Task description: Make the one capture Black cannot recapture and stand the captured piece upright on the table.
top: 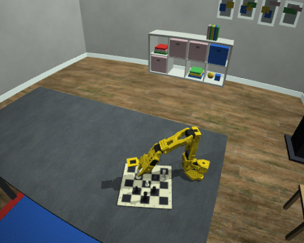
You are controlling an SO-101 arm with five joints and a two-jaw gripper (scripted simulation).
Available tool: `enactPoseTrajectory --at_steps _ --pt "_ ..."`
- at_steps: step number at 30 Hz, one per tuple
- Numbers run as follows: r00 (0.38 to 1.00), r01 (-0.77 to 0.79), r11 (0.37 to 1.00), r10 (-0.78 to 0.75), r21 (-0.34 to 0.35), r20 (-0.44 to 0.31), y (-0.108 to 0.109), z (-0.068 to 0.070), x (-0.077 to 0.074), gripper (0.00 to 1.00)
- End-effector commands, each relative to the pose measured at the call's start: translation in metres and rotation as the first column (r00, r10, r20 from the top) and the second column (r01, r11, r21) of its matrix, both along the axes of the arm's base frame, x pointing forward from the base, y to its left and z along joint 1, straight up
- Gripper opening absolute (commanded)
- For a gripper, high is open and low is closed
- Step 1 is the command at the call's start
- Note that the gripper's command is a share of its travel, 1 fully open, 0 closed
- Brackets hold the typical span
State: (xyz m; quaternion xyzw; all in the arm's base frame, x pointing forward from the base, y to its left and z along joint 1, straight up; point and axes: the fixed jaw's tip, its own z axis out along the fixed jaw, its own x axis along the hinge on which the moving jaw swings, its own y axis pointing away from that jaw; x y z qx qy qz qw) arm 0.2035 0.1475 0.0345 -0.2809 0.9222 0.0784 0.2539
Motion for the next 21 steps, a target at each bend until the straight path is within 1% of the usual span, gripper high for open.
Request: enactPoseTrajectory --at_steps 1,21 --pt "1.000 -0.009 1.000 0.009 0.008 0.010 0.0036 0.0055 0.0011 0.12" --pt "1.000 -0.006 1.000 0.006 0.003 0.013 0.0011 0.0055 0.0028 0.12"
